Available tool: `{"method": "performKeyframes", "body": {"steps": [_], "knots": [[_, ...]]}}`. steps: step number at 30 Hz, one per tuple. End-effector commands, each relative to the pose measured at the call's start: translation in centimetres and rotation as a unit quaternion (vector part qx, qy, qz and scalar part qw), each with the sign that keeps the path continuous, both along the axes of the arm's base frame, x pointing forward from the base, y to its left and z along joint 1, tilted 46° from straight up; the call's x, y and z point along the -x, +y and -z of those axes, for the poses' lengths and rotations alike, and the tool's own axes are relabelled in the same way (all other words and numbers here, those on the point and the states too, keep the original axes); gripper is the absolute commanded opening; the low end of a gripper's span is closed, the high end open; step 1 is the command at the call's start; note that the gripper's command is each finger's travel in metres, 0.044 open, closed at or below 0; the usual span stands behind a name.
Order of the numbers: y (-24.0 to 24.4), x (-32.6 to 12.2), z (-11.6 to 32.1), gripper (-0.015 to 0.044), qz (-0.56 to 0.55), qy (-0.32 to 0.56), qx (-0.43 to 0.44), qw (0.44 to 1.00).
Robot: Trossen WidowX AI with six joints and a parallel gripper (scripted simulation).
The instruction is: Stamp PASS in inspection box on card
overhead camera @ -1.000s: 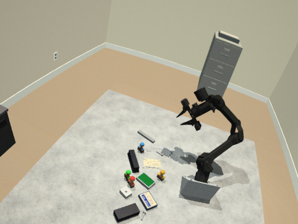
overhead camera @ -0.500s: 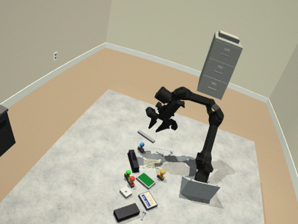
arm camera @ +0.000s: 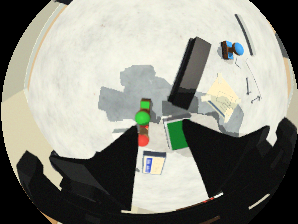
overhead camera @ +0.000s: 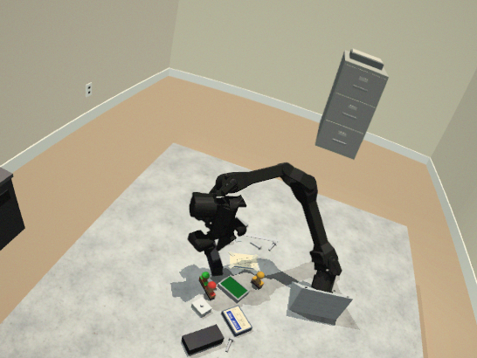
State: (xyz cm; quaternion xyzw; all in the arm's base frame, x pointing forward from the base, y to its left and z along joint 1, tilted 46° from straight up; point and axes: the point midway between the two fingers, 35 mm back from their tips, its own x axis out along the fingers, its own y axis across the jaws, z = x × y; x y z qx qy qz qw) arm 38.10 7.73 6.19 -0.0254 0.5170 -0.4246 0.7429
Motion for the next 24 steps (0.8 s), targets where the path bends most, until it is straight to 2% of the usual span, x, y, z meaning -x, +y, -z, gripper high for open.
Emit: {"method": "performKeyframes", "body": {"steps": [1, 24], "knots": [[0.5, 0.1, 5.0, 0.0213, -0.034, 0.076, 0.042, 0.996], [-0.9, -0.5, 6.6, 0.0213, -0.034, 0.076, 0.041, 0.996]]}}
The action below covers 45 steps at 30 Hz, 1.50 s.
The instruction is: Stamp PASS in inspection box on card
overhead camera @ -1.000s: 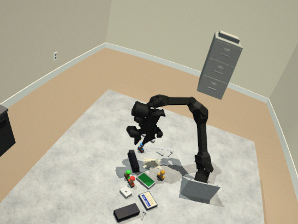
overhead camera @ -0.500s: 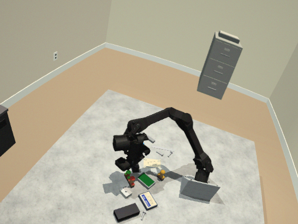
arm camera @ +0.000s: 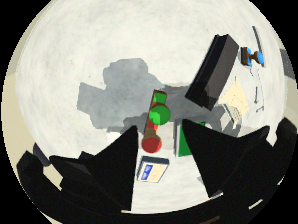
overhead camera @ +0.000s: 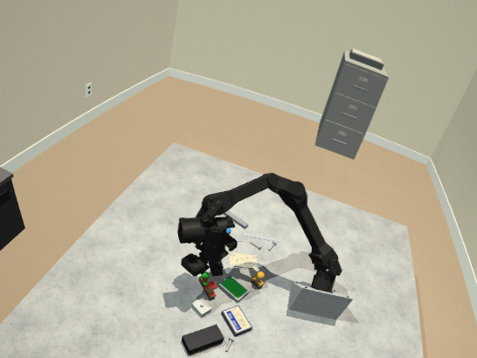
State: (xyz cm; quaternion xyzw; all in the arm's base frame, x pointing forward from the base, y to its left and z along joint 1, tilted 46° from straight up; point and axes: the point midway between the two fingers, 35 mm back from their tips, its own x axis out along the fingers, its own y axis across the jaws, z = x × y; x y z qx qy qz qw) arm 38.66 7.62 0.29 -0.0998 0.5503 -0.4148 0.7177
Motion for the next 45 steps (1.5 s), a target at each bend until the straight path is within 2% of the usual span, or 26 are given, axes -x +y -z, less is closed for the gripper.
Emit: {"method": "performKeyframes", "body": {"steps": [1, 42, 45], "knots": [[-0.9, 0.1, 0.8, 0.0213, 0.000, 0.006, 0.005, 1.000], [-4.6, 0.0, 4.3, 0.0213, 0.000, 0.006, 0.007, 1.000], [-4.3, -0.1, 4.2, 0.0134, 0.002, 0.003, 0.003, 1.000]]}}
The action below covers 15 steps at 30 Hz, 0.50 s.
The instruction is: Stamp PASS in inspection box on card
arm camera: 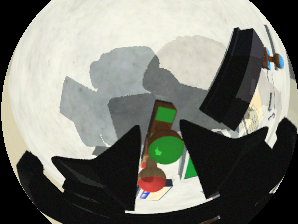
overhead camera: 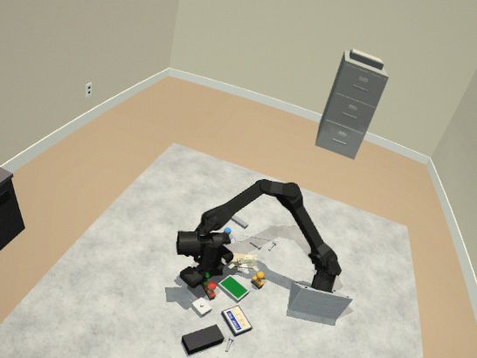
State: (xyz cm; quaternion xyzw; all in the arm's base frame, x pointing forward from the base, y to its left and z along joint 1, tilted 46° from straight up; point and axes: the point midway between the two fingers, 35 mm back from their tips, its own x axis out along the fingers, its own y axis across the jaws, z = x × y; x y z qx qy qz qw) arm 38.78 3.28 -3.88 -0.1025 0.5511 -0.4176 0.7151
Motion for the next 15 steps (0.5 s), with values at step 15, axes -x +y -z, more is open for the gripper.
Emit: {"method": "performKeyframes", "body": {"steps": [15], "knots": [[0.14, -0.02, -0.12, 0.0000, 0.000, 0.000, 0.000, 1.000]]}}
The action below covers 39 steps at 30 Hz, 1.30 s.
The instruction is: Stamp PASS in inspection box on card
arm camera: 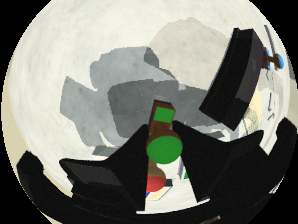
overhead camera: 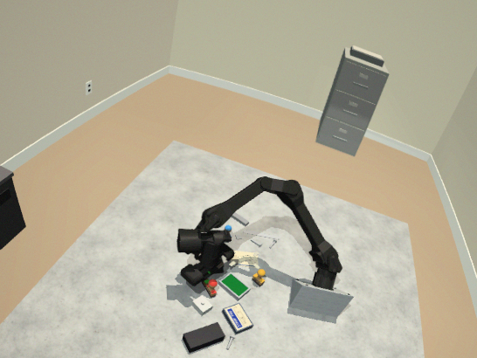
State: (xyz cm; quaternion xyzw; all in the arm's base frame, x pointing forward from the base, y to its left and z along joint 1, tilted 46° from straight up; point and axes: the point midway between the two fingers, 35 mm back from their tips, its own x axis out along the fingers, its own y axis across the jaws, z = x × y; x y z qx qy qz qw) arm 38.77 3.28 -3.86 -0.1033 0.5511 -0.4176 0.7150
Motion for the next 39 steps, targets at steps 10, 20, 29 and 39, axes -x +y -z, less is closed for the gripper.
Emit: {"method": "performKeyframes", "body": {"steps": [10, 20, 29, 39], "knots": [[0.5, 0.0, -0.4, 0.0000, 0.000, -0.001, -0.001, 1.000], [0.8, 0.0, -0.8, 0.0000, 0.000, -0.001, -0.001, 1.000], [1.2, 0.0, -1.1, 0.0000, 0.000, 0.000, -0.001, 1.000], [1.5, 0.0, -1.4, 0.0000, 0.000, 0.000, -0.001, 1.000]]}}
